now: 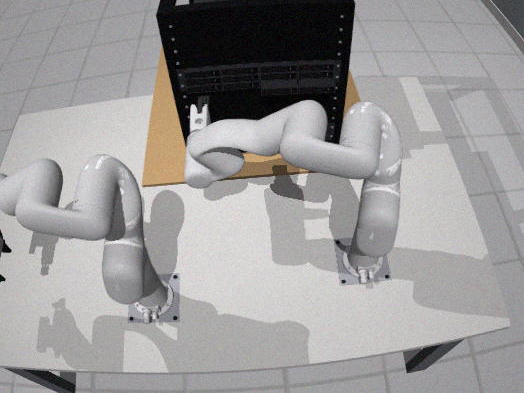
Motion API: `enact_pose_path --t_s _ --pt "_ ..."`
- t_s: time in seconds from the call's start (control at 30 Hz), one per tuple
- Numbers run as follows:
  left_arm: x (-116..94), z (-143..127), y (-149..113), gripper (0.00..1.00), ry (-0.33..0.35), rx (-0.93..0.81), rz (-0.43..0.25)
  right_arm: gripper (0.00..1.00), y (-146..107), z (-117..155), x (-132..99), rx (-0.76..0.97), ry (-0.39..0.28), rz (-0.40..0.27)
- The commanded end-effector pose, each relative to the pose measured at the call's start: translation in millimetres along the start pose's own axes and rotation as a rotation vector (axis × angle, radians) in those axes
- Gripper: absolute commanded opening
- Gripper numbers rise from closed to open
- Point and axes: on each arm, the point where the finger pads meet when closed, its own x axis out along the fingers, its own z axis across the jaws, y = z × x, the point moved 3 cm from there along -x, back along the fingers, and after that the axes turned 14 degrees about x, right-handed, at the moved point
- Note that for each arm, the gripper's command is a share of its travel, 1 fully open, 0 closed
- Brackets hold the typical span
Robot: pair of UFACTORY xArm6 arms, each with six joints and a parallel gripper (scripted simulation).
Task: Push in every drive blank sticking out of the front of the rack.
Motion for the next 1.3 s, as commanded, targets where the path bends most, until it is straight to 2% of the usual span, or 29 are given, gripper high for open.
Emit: enact_pose_path --t_s 0.0,0.63,1.27 --pt "-2 0 1 1.0 0.001 0.0 0.005 0.0 -1 -2 1 0.005 0.002 0.0" --pt "-2 0 1 1.0 0.001 0.0 0.005 0.0 -1 -2 25 0.005 0.002 0.0" --pt "-2 0 1 1.0 0.001 0.0 0.005 0.0 -1 -2 31 0.005 0.002 0.0"
